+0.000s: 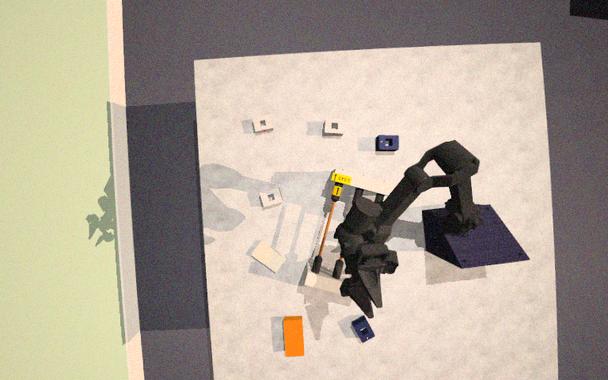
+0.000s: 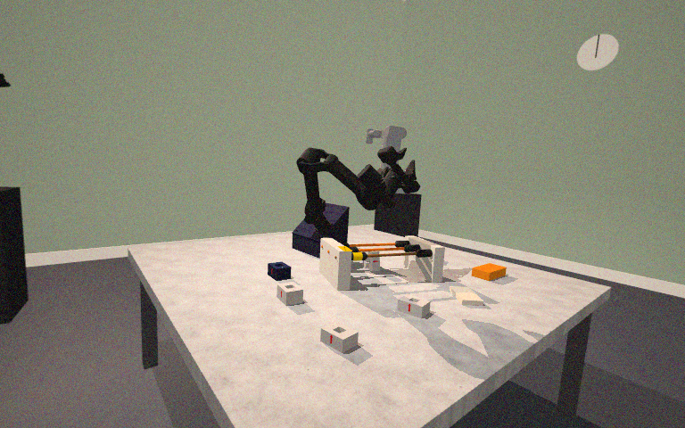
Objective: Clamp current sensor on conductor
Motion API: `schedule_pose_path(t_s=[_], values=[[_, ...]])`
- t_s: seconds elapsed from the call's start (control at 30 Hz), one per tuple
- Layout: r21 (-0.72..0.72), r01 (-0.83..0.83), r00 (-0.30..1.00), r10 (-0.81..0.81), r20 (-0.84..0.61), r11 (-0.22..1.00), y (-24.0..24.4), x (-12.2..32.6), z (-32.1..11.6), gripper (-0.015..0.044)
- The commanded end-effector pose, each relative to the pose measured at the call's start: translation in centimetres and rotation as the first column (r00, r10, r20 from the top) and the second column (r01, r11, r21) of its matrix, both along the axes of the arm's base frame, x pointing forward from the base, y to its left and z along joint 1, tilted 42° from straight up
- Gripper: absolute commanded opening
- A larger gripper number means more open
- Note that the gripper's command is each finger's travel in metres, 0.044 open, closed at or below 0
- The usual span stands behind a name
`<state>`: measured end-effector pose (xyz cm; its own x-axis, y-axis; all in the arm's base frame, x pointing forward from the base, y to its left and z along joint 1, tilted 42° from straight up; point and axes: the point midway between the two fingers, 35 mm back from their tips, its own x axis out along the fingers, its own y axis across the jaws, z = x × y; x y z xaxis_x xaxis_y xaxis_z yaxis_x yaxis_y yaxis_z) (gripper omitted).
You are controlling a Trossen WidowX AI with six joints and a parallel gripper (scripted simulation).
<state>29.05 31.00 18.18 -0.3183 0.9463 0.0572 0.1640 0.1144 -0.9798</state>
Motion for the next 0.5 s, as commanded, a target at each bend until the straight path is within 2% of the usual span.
schedule_pose_path(t_s=[0.0, 0.1, 0.2, 0.33, 0.47], values=[[-0.001, 0.011, 1.000, -0.011, -0.012, 1.000, -0.1, 0.2, 0.2, 0.0282], [-0.014, 0.164, 0.969, -0.164, -0.184, 0.986, -1.5, 2.3, 3.4, 0.0360], [-0.040, 0.348, 0.854, -0.334, -0.398, 0.937, -4.0, 4.6, 6.9, 0.0439], [-0.085, 0.558, 0.599, -0.472, -0.647, 0.826, -8.4, 6.8, 10.7, 0.0440], [-0.136, 0.724, 0.287, -0.474, -0.832, 0.676, -13.7, 7.8, 13.2, 0.0440]])
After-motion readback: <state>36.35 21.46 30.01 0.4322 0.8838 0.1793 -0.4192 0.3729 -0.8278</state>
